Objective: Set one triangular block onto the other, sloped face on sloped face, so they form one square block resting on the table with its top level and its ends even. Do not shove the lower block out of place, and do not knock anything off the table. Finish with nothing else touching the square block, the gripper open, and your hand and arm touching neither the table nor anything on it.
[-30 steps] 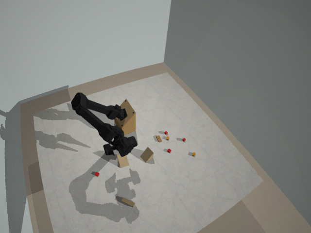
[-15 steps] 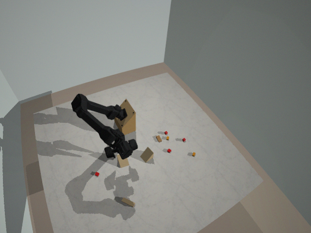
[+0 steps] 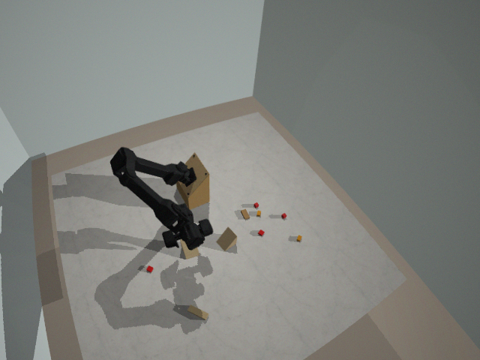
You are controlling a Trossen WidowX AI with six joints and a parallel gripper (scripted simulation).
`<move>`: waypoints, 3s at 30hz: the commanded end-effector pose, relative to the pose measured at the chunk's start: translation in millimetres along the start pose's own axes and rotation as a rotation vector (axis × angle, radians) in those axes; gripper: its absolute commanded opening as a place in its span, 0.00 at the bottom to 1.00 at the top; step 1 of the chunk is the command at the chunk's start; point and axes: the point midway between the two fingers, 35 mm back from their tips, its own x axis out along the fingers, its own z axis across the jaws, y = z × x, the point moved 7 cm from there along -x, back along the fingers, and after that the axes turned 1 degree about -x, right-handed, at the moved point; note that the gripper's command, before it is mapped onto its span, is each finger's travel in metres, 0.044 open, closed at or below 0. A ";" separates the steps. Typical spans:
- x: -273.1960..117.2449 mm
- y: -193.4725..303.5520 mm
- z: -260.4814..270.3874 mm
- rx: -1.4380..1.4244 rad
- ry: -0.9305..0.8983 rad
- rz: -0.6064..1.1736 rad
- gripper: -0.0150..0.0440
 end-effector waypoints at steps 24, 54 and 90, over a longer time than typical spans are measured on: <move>43.1 2.2 -2.1 -0.008 0.008 0.000 1.00; 13.8 2.1 -2.0 -0.006 0.007 0.001 0.25; 15.8 3.6 -0.7 0.571 0.001 0.004 0.25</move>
